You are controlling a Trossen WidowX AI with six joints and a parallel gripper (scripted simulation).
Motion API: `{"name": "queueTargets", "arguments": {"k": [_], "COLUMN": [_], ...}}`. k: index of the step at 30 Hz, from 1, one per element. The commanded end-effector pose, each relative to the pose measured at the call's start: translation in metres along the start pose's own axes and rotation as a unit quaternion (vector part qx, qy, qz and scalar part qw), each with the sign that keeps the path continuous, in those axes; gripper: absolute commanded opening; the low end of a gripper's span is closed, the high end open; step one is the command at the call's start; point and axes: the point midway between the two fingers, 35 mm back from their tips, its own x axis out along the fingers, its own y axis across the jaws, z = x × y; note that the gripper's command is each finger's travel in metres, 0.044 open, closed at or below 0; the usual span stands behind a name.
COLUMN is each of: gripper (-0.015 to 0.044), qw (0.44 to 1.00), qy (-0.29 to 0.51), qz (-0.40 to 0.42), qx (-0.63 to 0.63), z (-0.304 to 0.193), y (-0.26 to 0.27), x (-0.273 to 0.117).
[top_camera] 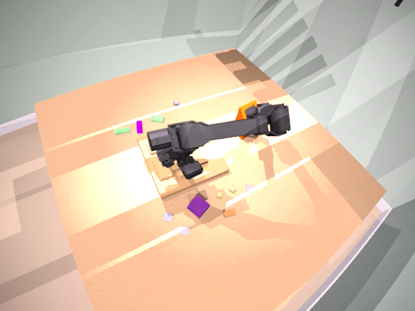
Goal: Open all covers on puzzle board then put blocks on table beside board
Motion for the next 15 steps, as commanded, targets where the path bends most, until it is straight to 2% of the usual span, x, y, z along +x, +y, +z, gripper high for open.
{"name": "queueTargets", "arguments": {"k": [1, 10, 15], "gripper": [0.0144, 0.0144, 0.0144], "qw": [1.000, 1.000, 1.000], "qy": [0.005, 0.005, 0.005], "qz": [-0.002, -0.001, -0.001], "qx": [-0.003, -0.003, -0.003], "z": [-0.001, 0.000, -0.001], "y": [0.001, 0.002, 0.002], "x": [0.004, 0.032, 0.034]}}
